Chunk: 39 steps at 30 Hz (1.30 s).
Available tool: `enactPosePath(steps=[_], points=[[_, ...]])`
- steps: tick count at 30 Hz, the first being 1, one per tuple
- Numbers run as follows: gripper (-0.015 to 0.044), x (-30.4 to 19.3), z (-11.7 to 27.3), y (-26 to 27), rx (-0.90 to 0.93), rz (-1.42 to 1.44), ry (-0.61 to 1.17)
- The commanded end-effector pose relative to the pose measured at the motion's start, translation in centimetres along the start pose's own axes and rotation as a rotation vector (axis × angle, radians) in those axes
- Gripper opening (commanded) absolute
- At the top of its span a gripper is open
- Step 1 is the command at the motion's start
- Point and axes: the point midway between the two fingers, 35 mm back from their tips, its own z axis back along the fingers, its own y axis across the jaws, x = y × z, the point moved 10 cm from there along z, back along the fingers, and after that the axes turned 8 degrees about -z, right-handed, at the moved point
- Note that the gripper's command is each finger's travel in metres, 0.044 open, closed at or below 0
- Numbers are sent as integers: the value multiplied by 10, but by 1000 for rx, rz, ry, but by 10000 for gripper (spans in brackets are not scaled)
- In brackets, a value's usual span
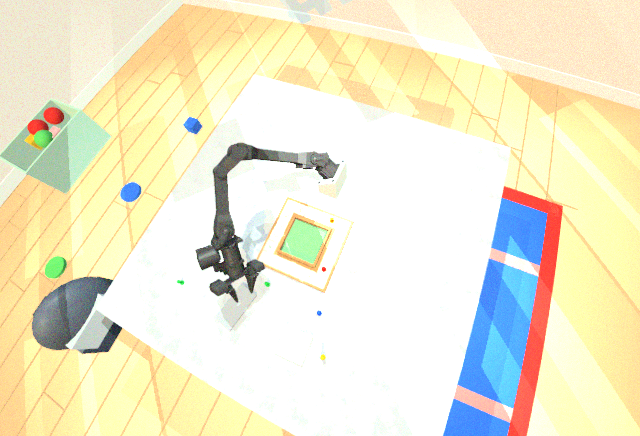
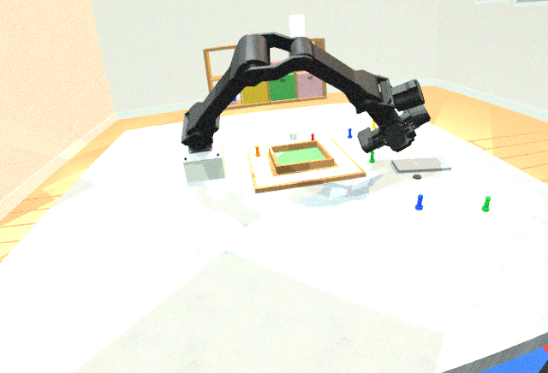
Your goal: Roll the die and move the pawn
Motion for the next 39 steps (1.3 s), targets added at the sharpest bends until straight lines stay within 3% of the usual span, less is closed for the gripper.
enactPosePath(steps=[1, 10, 21, 39], points=[[275, -54, -21, -28, -165, 118, 18], [275, -173, -33, -113, -513, 494, 2], [275, -285, -4, -254, -849, 1189, -190], [275, -278, -18, -275, -863, 1238, -210]])
